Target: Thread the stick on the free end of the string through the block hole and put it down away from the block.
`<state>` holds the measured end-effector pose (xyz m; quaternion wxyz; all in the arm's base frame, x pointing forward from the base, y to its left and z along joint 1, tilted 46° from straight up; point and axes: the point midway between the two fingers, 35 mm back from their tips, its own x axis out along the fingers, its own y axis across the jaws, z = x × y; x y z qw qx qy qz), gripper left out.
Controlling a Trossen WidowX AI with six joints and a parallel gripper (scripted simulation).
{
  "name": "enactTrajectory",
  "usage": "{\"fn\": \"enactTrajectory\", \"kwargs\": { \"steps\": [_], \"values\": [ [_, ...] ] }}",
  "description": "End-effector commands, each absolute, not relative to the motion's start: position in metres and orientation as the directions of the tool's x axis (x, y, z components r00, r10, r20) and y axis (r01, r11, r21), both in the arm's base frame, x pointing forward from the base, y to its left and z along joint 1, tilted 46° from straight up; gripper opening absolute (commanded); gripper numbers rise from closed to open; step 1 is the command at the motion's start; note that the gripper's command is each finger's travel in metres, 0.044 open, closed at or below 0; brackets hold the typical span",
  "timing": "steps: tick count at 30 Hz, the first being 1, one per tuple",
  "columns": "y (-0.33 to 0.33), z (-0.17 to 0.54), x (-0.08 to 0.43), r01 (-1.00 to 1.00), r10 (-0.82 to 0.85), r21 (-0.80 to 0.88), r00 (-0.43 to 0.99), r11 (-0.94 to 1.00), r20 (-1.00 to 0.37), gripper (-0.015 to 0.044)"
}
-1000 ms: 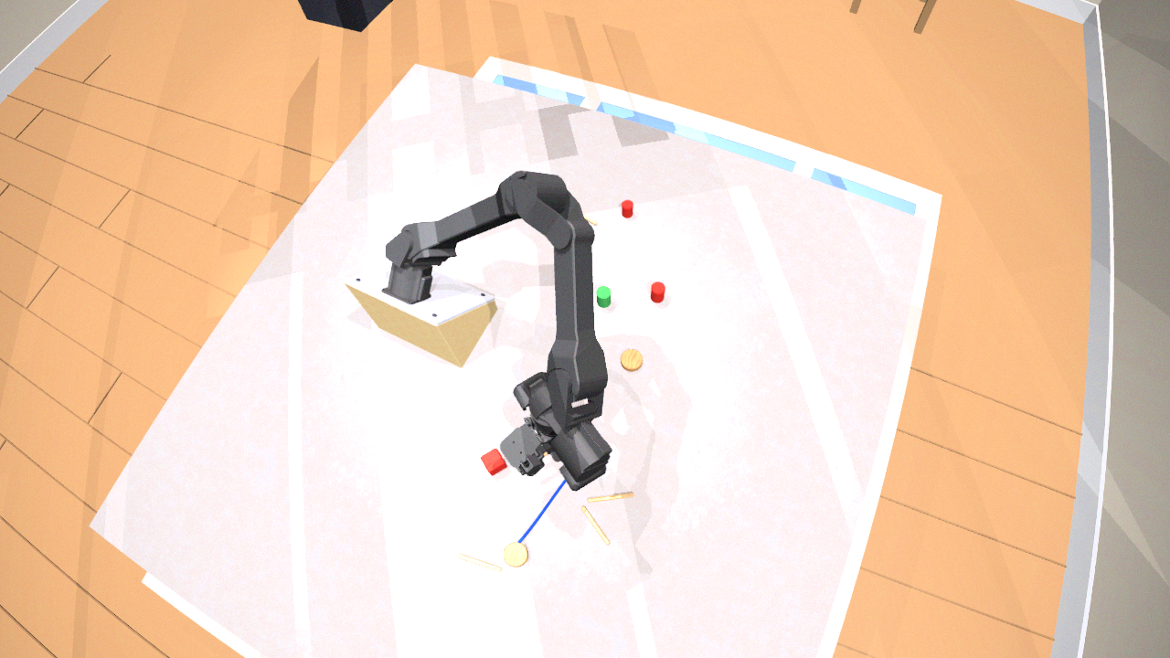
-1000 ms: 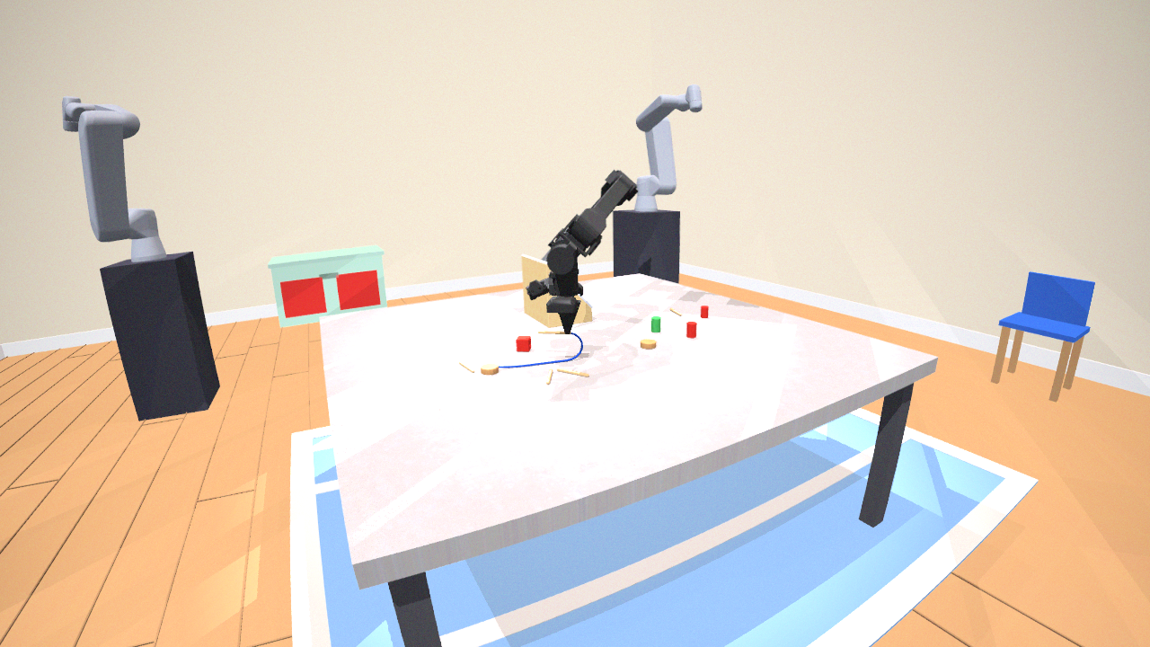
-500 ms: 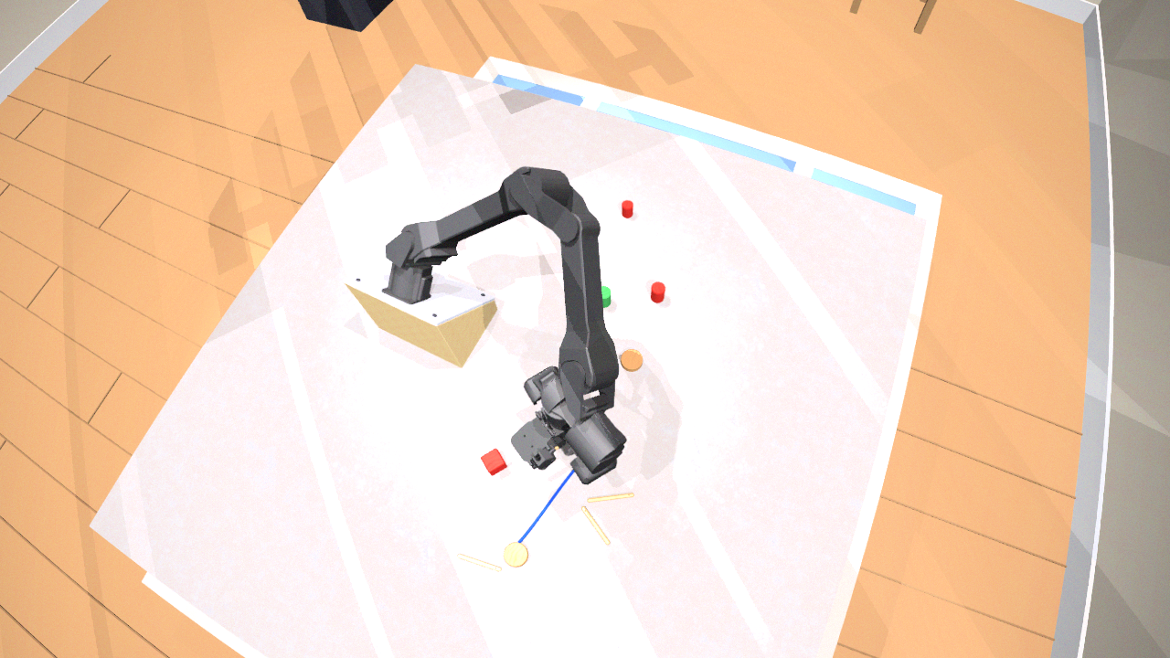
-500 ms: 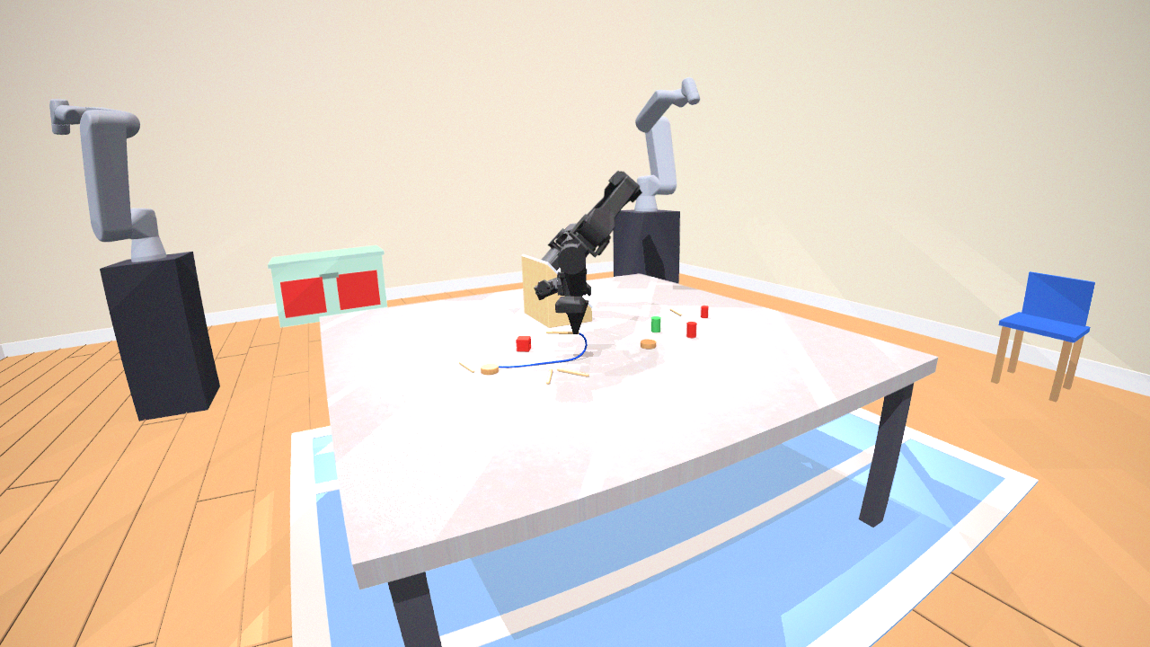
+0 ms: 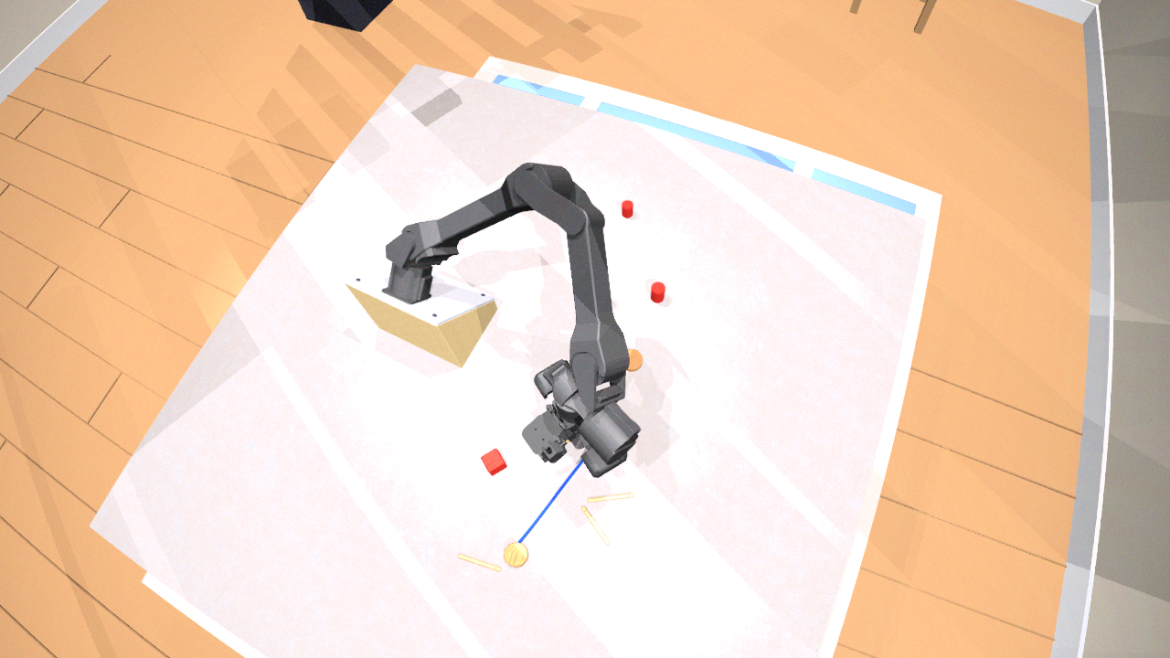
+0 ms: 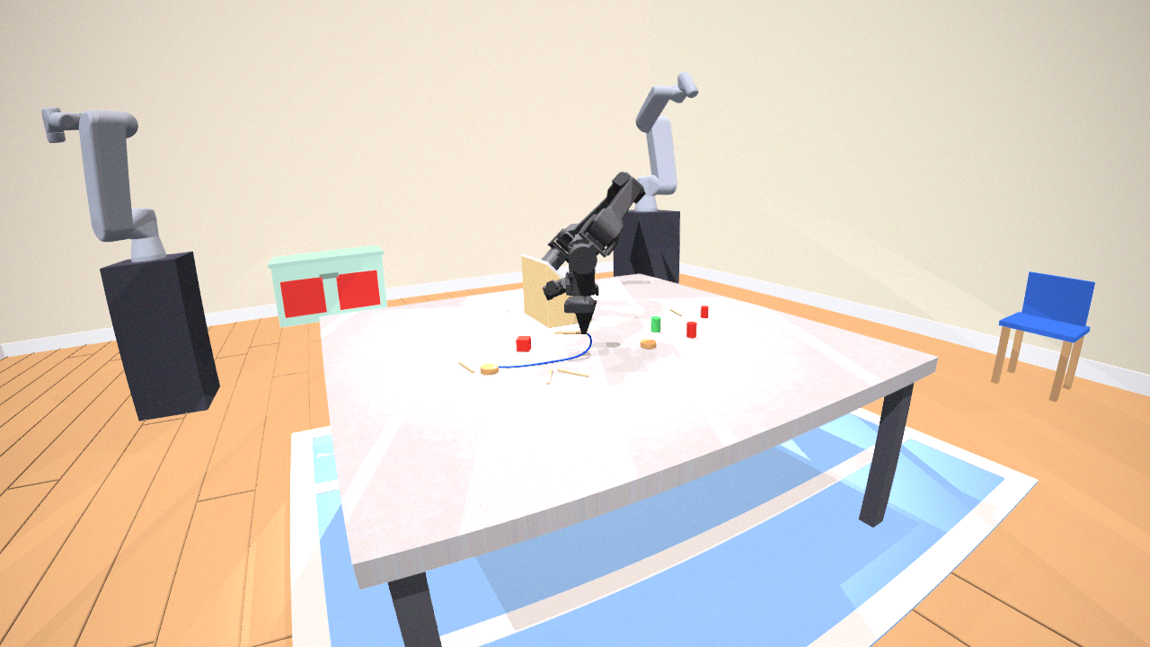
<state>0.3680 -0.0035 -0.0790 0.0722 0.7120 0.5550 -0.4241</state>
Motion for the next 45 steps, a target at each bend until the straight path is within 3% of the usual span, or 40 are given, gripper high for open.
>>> {"fn": "enactTrajectory", "kwargs": {
  "steps": [1, 45],
  "values": [
    [0.0, -0.073, 0.372, 0.854, 0.731, -0.363, 0.03, -0.373, -0.681, 0.0],
    [0.028, -0.085, 0.349, 0.854, 0.736, -0.365, 0.031, -0.372, -0.676, 0.0]
  ]
}}
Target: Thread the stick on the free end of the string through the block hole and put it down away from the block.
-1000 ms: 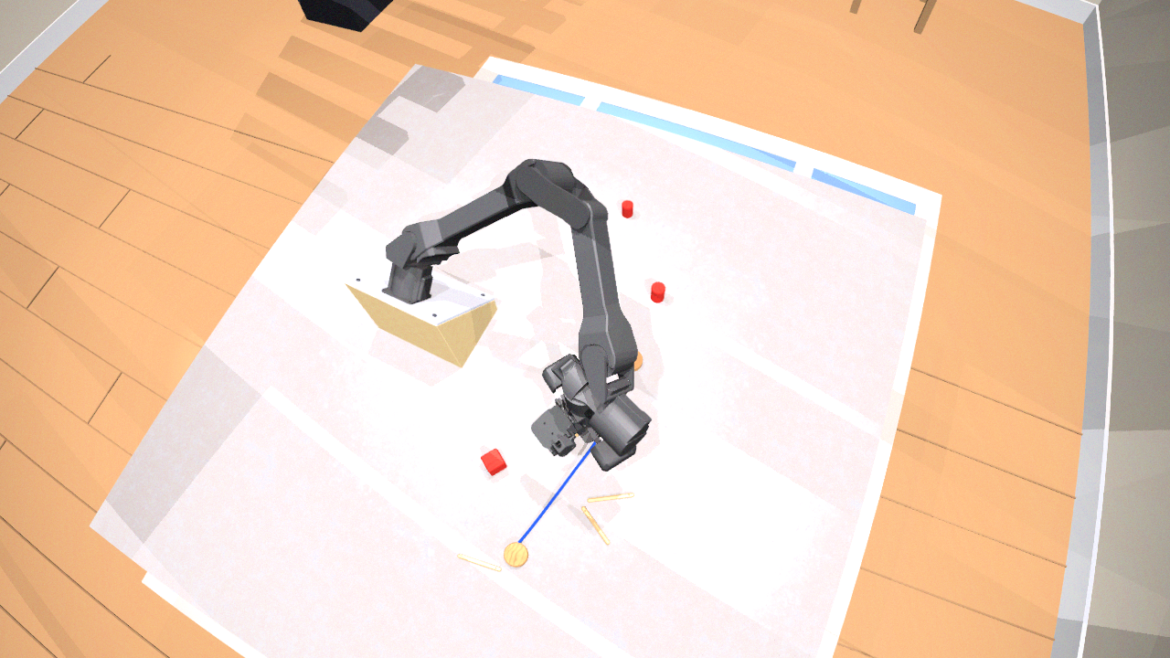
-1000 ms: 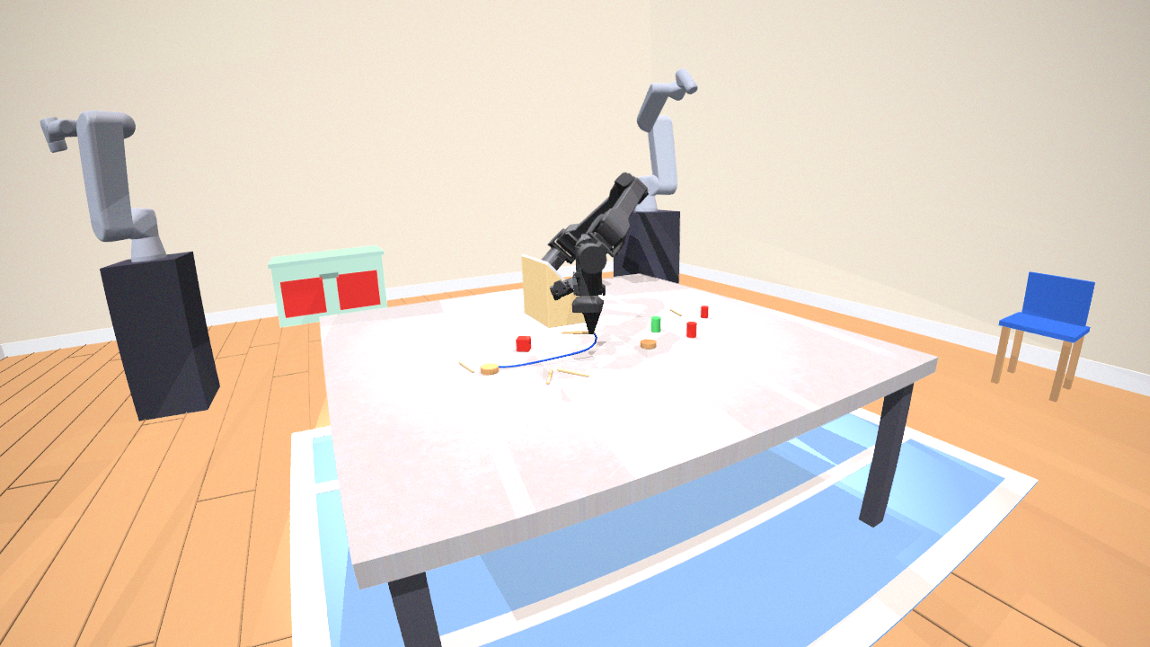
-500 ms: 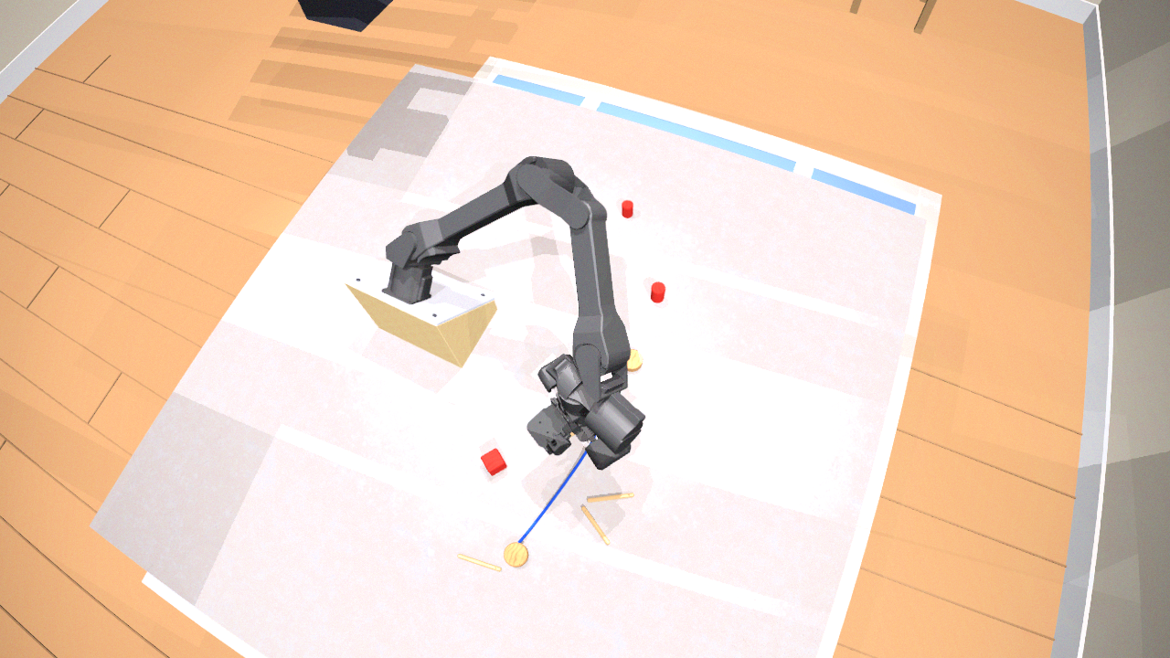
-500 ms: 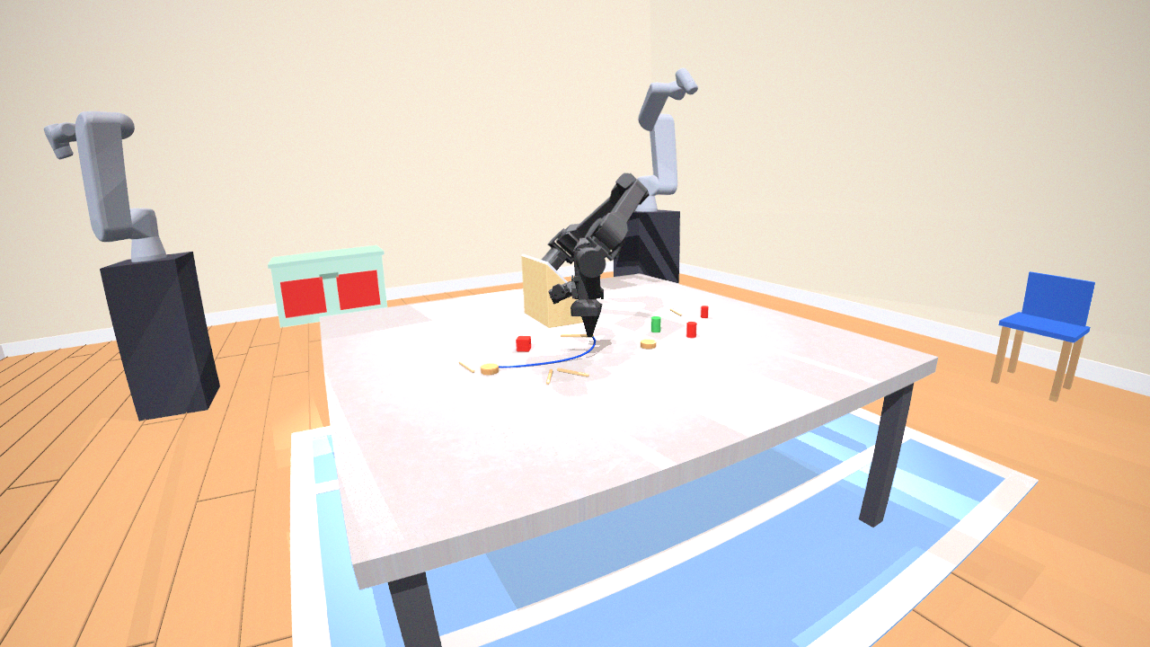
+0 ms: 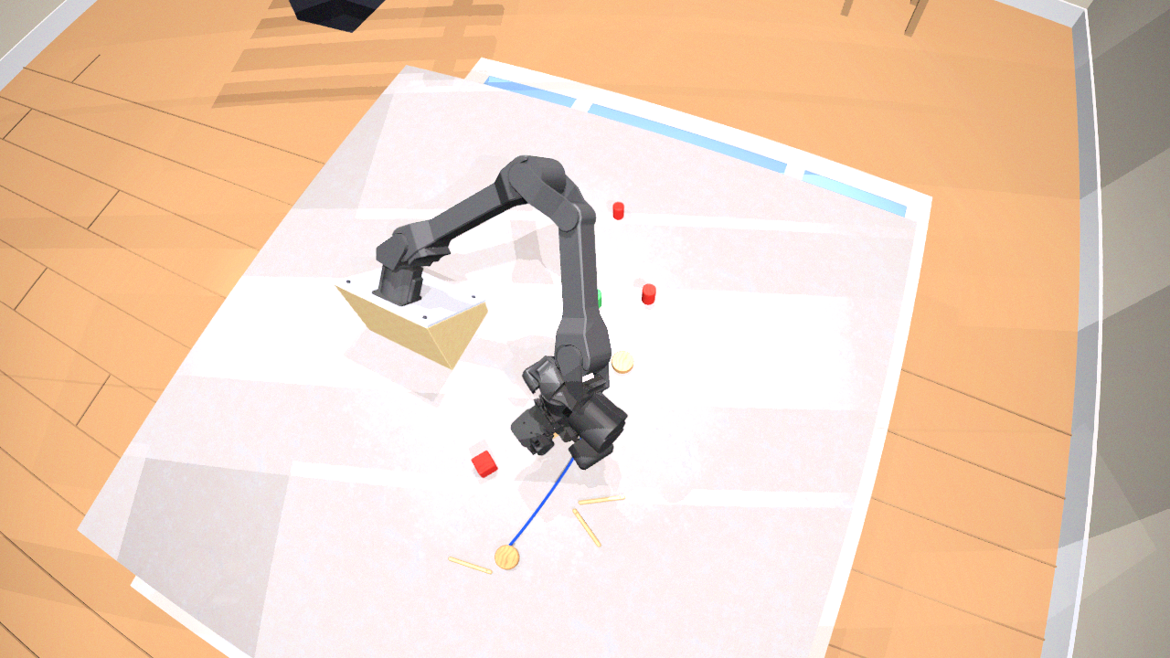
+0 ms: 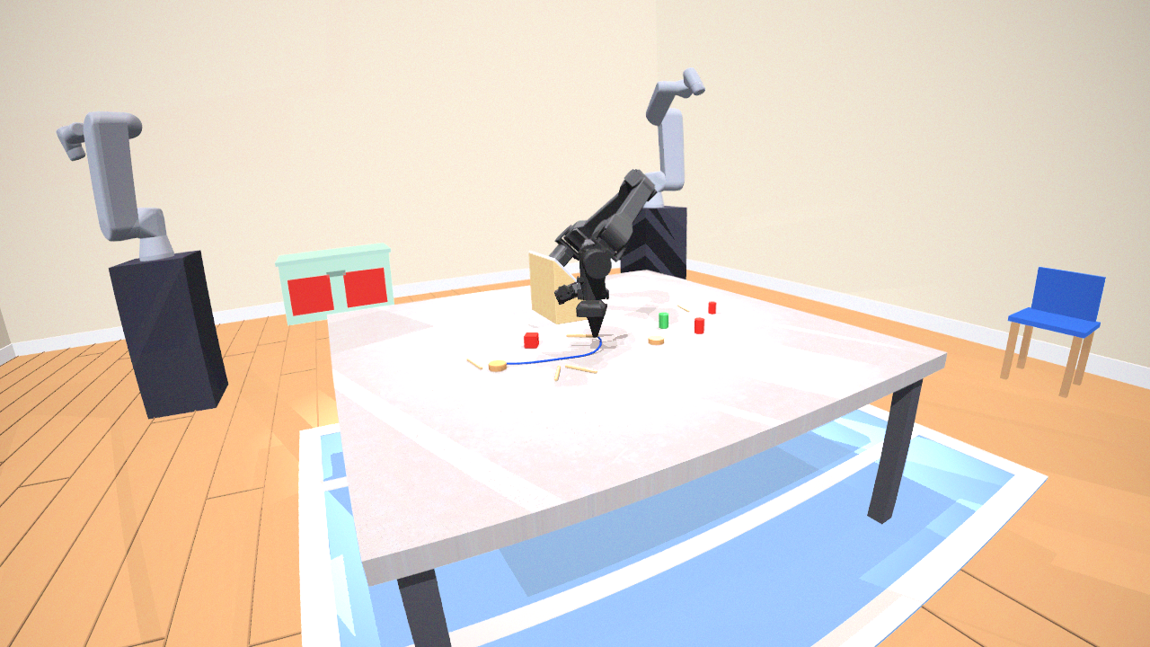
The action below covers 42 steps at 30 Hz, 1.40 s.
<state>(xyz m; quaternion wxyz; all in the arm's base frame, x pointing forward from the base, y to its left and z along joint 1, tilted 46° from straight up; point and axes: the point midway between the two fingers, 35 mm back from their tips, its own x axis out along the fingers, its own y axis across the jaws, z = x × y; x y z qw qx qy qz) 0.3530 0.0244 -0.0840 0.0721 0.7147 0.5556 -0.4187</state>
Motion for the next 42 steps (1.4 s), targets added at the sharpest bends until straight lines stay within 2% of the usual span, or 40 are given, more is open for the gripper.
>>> {"fn": "enactTrajectory", "kwargs": {
  "steps": [1, 42],
  "values": [
    [0.028, -0.085, 0.348, 0.853, 0.736, -0.365, 0.031, -0.372, -0.676, 0.0],
    [0.03, -0.108, 0.317, 0.853, 0.734, -0.366, 0.03, -0.373, -0.678, 0.0]
  ]
}}
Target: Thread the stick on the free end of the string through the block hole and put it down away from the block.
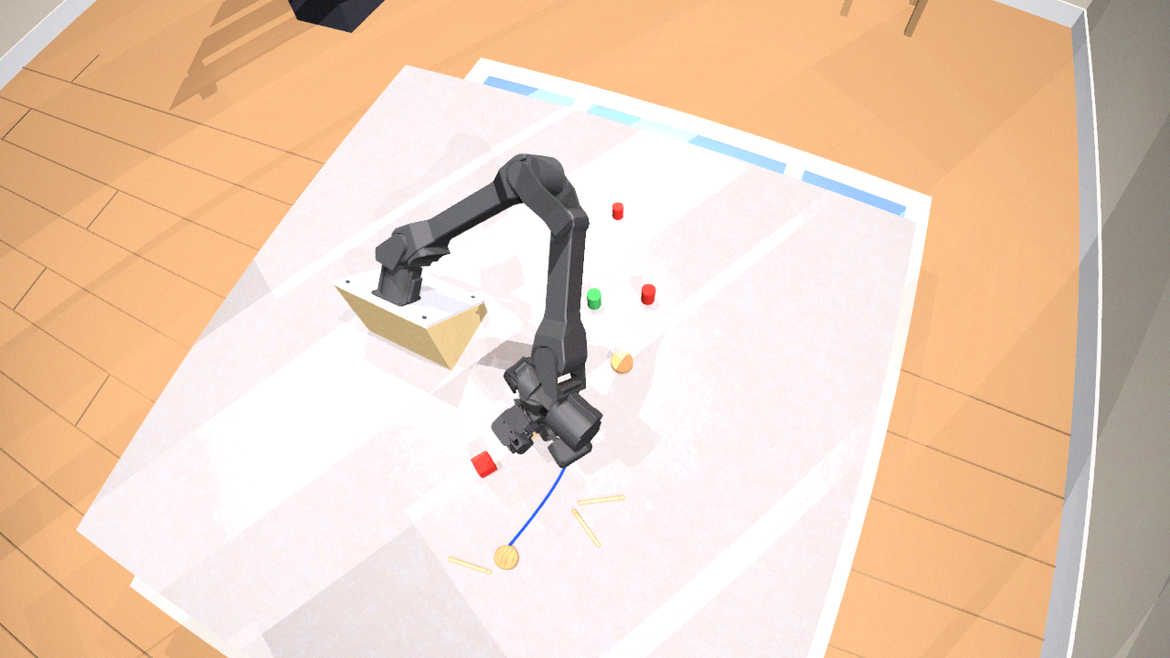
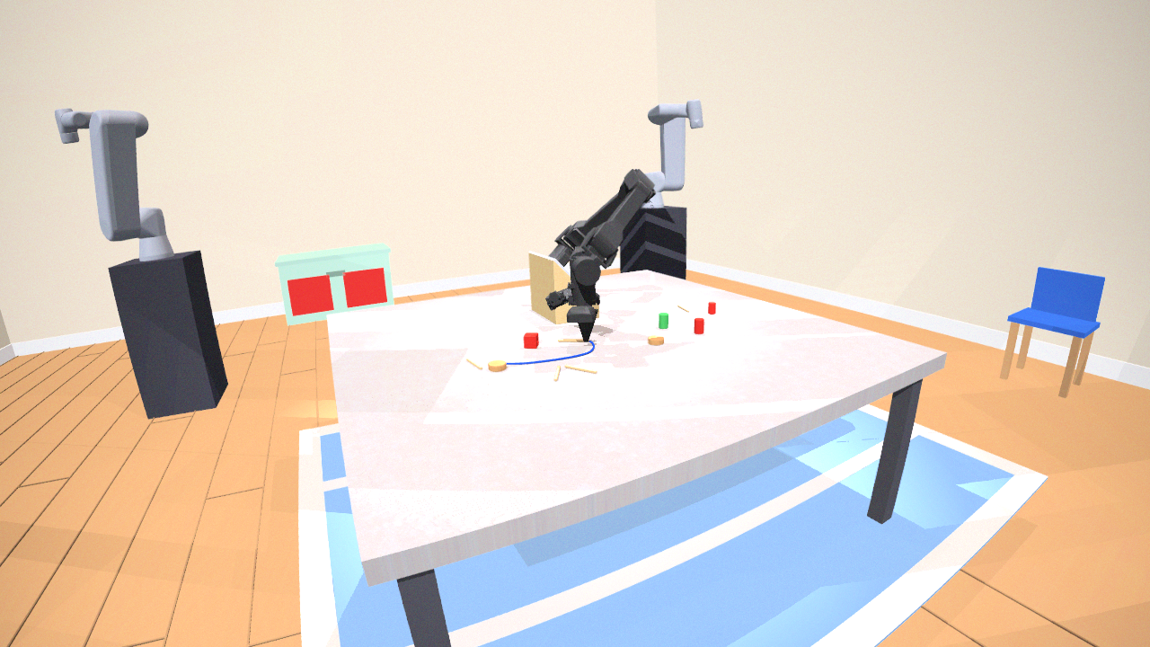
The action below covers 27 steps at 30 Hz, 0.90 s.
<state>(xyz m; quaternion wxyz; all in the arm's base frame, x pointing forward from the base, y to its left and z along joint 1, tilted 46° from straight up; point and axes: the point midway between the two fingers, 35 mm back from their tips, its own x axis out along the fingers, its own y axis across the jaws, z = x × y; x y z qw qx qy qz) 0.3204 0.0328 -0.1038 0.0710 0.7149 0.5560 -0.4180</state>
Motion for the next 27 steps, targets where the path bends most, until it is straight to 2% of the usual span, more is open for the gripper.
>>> {"fn": "enactTrajectory", "kwargs": {
  "steps": [1, 27],
  "values": [
    [0.029, -0.109, 0.316, 0.853, 0.734, -0.366, 0.03, -0.373, -0.678, 0.0],
    [0.009, -0.13, 0.298, 0.853, 0.735, -0.366, 0.03, -0.373, -0.678, 0.0]
  ]
}}
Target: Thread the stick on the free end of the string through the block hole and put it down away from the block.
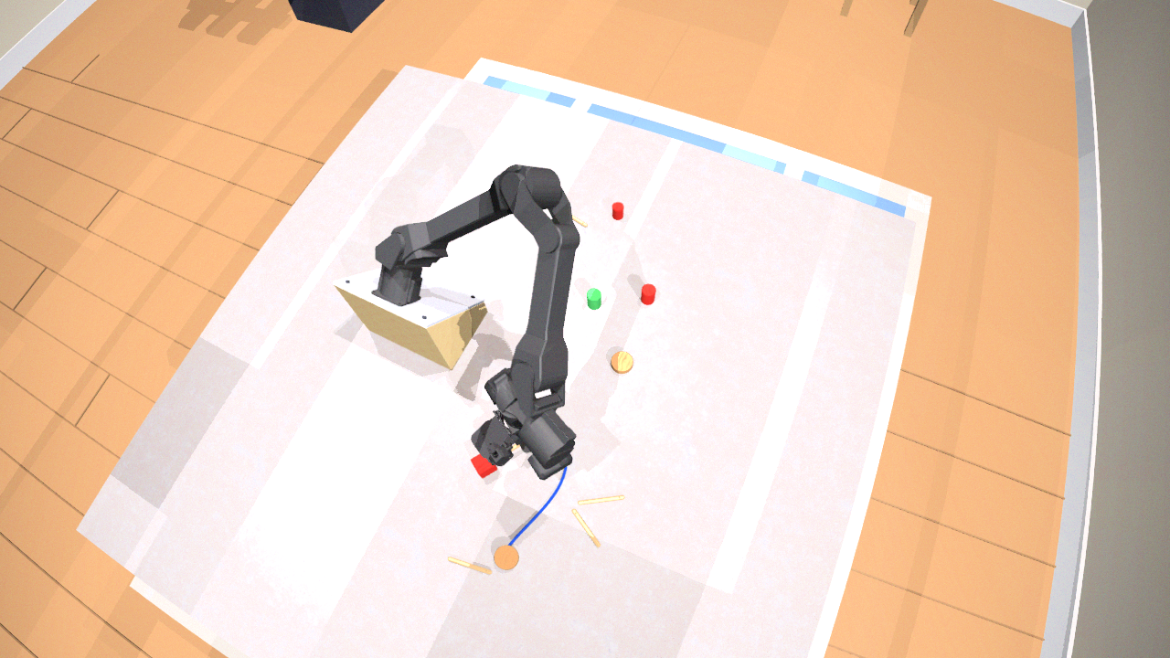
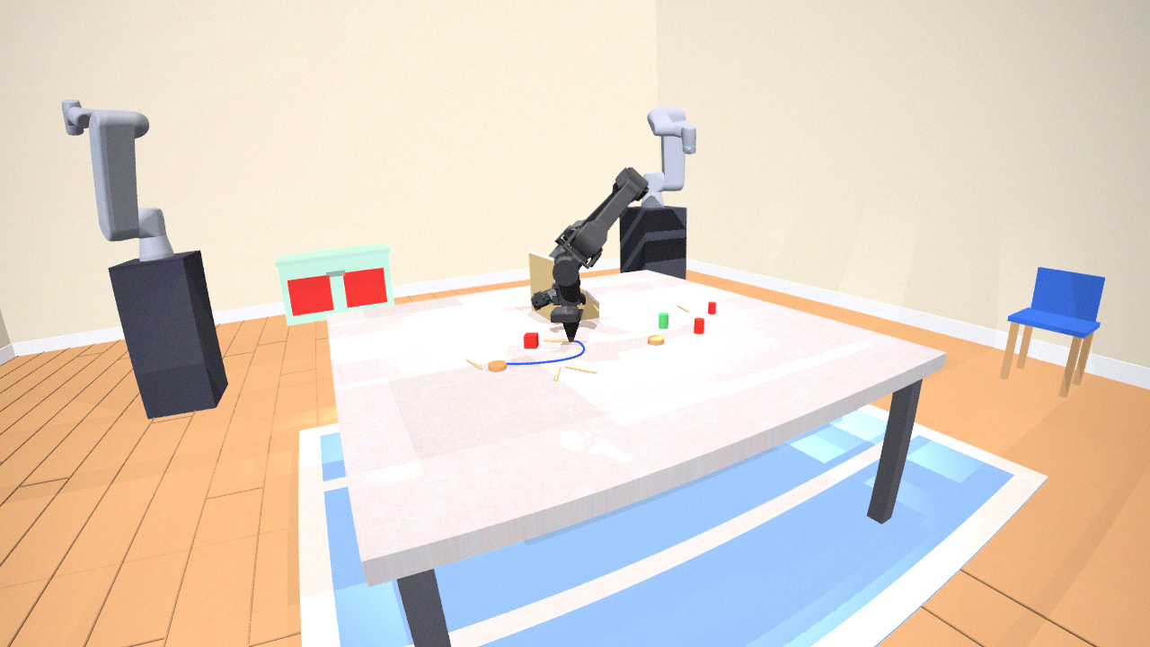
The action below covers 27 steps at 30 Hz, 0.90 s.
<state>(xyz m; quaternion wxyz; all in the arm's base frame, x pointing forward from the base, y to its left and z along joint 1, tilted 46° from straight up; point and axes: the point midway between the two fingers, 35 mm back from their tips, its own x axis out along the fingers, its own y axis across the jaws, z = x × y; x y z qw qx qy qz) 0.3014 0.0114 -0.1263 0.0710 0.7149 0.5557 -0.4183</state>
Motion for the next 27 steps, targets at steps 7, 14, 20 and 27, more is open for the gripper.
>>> {"fn": "enactTrajectory", "kwargs": {
  "steps": [7, 14, 20, 27],
  "values": [
    [0.004, -0.136, 0.292, 0.853, 0.736, -0.366, 0.031, -0.372, -0.676, 0.0],
    [0.003, -0.138, 0.291, 0.853, 0.737, -0.366, 0.032, -0.372, -0.675, 0.0],
    [-0.002, -0.142, 0.287, 0.853, 0.737, -0.366, 0.032, -0.373, -0.676, 0.0],
    [-0.008, -0.148, 0.282, 0.853, 0.737, -0.366, 0.032, -0.373, -0.676, 0.0]
  ]
}}
